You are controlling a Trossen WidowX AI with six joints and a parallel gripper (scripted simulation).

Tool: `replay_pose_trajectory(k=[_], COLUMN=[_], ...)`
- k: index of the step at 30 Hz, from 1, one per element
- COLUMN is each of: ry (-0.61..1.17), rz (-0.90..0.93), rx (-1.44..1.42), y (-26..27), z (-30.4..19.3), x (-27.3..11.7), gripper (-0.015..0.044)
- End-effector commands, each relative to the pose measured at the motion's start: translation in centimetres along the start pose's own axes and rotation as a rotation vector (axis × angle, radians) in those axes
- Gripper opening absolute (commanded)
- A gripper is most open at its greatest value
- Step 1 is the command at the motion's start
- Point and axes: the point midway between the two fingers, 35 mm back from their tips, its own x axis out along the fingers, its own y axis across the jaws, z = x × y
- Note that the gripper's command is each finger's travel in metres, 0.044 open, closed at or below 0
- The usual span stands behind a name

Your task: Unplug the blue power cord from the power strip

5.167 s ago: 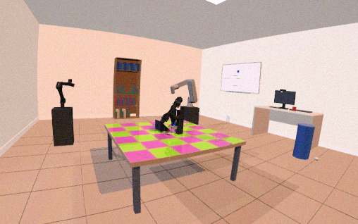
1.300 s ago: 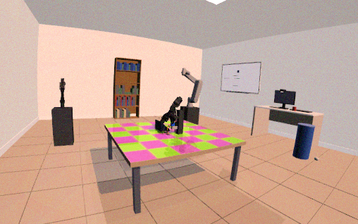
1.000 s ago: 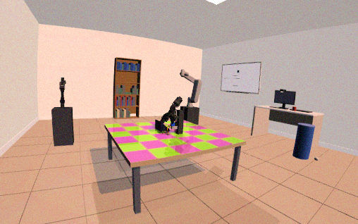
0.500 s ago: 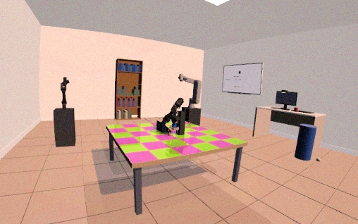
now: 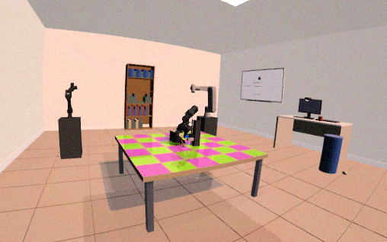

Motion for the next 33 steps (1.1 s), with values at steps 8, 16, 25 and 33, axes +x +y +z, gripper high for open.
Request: replay_pose_trajectory(k=[8,16,25,33], ry=[0.001,-0.001,-0.003,-0.003], rz=[0.006,0.006,0.006,0.006], rx=[-0.001,-0.001,-0.001,-0.001], y=[0.1,0.2,0.1,0.1], z=[-0.4,1.0,5.6,5.6], x=[0.1,-0.3,-1.2,-1.2], gripper=[0.0236,0.044,0.044,0.044])
